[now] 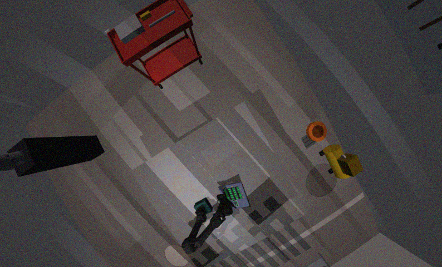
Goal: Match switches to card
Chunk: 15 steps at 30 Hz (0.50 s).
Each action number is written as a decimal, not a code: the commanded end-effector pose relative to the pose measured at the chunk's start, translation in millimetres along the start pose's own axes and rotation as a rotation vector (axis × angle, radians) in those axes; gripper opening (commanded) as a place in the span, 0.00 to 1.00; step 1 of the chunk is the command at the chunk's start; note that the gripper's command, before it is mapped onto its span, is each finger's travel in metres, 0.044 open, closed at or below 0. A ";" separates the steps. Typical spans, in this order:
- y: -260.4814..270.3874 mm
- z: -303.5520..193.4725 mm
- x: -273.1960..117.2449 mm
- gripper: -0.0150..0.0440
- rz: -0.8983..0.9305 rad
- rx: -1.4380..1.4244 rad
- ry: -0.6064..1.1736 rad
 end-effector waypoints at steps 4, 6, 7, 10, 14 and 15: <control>0.5 0.1 0.9 0.25 0.004 -0.004 0.000; 0.5 0.1 1.2 0.25 0.004 -0.004 0.000; 0.5 0.1 1.3 0.25 0.004 -0.004 0.000; 0.5 0.0 1.7 0.25 0.004 -0.004 0.000; 0.5 0.0 2.3 0.25 0.004 -0.004 0.000; 0.5 0.0 2.4 0.25 0.004 -0.004 0.000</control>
Point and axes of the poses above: the point midway between the two fingers, 35 mm back from their tips, its own x axis out along the fingers, its own y axis across the jaws, z = x × y, the point moved 3 cm from there along -x, back along the fingers, and after that the axes turned 12 degrees about x, right-handed, at the moved point
